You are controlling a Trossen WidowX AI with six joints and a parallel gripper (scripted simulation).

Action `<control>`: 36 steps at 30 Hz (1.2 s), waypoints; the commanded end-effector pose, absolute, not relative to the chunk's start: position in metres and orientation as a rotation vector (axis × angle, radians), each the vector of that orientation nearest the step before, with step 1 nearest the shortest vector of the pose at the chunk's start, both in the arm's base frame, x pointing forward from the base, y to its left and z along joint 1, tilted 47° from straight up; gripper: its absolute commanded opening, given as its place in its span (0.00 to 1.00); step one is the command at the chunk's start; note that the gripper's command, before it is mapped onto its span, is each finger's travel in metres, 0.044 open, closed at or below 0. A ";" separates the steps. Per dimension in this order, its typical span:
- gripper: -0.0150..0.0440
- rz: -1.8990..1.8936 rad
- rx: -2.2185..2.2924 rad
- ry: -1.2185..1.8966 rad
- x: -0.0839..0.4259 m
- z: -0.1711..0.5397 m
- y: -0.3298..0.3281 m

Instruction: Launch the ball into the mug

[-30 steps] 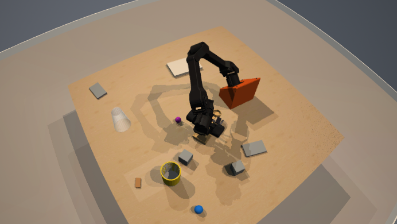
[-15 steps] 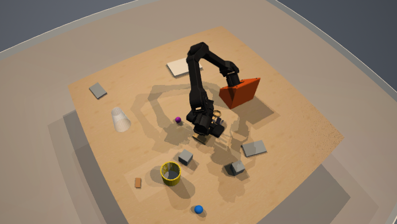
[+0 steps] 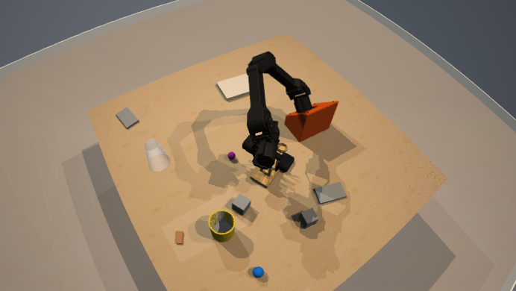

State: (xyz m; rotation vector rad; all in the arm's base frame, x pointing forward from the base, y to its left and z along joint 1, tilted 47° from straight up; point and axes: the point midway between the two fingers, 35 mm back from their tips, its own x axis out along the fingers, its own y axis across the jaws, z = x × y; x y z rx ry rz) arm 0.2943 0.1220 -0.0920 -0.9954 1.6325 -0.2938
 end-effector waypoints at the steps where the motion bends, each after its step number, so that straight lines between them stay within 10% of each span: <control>1: 1.00 -0.285 -0.979 1.609 0.292 -0.058 0.157; 36: 1.00 -0.283 -0.991 1.599 0.295 -0.106 0.107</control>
